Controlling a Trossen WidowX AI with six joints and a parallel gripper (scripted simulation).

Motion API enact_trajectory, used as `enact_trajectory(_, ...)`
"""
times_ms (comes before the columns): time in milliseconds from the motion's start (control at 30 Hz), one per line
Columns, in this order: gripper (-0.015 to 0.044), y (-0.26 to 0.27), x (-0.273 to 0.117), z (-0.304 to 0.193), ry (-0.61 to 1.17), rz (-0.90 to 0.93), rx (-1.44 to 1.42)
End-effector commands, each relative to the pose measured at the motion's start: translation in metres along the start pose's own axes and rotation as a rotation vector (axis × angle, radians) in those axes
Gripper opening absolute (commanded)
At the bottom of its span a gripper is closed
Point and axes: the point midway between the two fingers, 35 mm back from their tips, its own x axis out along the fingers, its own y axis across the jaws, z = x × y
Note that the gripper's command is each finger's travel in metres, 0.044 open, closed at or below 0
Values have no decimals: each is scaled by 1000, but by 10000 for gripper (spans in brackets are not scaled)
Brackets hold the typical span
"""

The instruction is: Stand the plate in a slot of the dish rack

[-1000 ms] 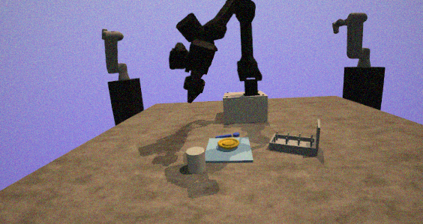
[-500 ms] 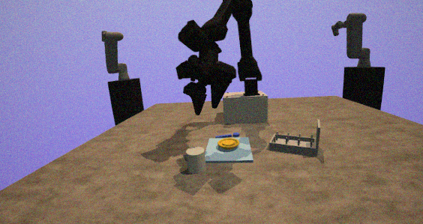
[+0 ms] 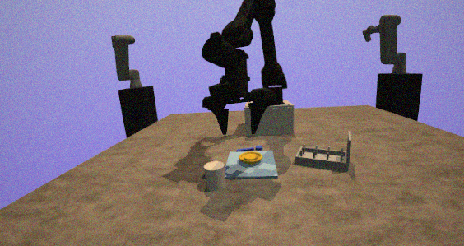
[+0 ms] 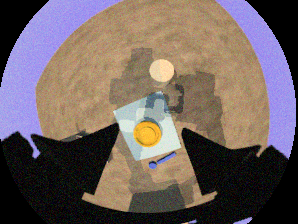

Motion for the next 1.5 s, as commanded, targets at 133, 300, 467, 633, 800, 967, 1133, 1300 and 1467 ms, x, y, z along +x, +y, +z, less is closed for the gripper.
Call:
enact_trajectory(133, 400, 6, 10, -16, 123, -40, -212)
enact_trajectory(300, 400, 9, 15, -27, 208, -56, -356)
enact_trajectory(467, 400, 11, 18, -36, 282, -64, -482)
enact_trajectory(633, 400, 11, 19, -37, 285, -64, -487)
enact_trajectory(800, 400, 10, 26, -38, 285, -64, -487)
enact_trajectory(967, 400, 9, 34, -39, 285, -64, -487)
enact_trajectory(1133, 400, 8, 41, -41, 285, -64, -487)
enact_trajectory(1300, 400, 7, 49, -43, 285, -64, -487)
enact_trajectory(1467, 400, 6, 57, -45, 285, -64, -487)
